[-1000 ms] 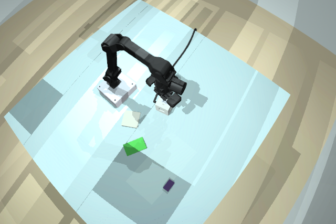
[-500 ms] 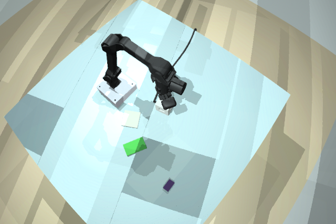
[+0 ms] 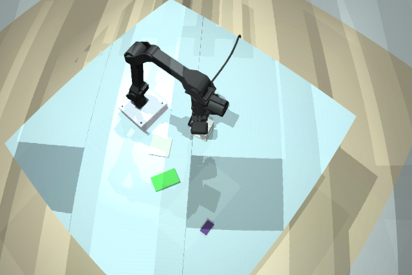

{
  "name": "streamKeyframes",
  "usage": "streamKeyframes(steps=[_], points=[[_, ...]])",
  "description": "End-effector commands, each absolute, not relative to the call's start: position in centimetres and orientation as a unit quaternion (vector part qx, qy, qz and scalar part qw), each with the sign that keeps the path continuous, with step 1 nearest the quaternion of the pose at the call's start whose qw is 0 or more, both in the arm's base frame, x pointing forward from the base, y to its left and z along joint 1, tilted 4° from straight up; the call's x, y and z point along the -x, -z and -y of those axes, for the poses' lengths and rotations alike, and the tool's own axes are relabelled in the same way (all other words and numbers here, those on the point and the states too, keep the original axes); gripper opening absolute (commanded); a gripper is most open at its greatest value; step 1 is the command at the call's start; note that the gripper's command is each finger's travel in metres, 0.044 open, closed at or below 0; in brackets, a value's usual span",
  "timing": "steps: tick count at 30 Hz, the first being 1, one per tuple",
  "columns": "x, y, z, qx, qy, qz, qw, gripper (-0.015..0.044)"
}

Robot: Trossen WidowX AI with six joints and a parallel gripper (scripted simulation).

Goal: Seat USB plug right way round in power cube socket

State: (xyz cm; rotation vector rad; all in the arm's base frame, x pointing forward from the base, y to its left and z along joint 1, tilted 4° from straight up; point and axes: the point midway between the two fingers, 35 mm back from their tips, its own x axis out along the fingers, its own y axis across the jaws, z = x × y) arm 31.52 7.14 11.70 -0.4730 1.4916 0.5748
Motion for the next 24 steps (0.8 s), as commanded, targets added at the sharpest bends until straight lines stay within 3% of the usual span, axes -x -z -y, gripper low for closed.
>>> streamKeyframes(steps=[1,24], points=[[-31.51,-11.67,-7.13,0.173,-0.219,-0.675,0.683,0.0],[-31.51,-11.67,-7.13,-0.037,-0.009,-0.71,0.703,0.0]])
